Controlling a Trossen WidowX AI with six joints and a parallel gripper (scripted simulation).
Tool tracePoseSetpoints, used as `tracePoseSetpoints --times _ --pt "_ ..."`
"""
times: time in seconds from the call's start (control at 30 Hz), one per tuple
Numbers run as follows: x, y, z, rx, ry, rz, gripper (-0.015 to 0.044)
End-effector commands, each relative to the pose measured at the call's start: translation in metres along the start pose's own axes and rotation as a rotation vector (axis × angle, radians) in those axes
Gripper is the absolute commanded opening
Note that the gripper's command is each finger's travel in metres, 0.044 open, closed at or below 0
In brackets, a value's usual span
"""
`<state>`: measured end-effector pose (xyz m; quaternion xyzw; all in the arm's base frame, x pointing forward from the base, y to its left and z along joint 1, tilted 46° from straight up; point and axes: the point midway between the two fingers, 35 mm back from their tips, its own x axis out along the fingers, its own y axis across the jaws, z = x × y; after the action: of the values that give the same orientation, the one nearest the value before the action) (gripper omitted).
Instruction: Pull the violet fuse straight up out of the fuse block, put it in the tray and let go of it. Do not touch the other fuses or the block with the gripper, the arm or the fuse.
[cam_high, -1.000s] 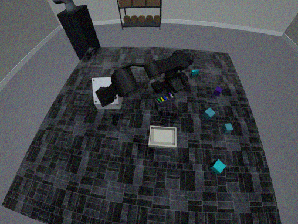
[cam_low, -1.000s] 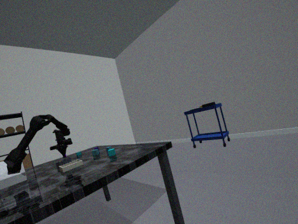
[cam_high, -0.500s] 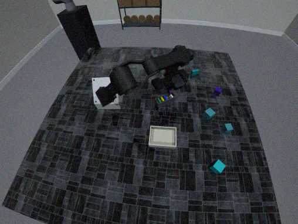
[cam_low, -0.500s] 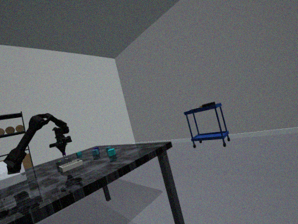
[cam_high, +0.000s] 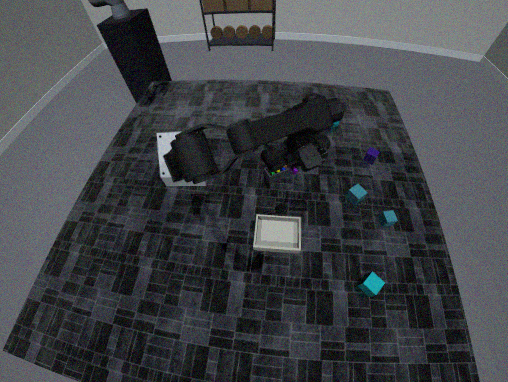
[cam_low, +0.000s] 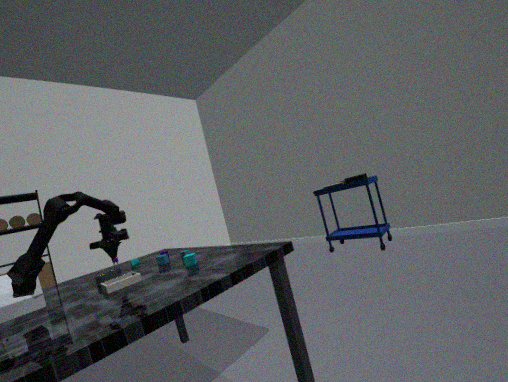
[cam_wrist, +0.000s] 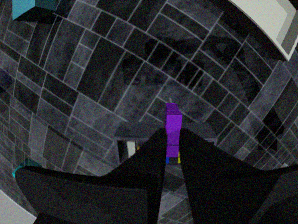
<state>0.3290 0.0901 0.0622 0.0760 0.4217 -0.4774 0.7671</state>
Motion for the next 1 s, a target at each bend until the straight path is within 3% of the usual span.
tracePoseSetpoints --times 0.0,0.63,0.97 --pt "0.001 -0.018 0.028 -0.009 -0.002 -0.007 0.0" --pt "-0.002 -0.112 0.128 -0.006 -0.026 -0.021 0.0" --pt "-0.002 -0.121 0.134 -0.006 -0.03 -0.024 0.0"
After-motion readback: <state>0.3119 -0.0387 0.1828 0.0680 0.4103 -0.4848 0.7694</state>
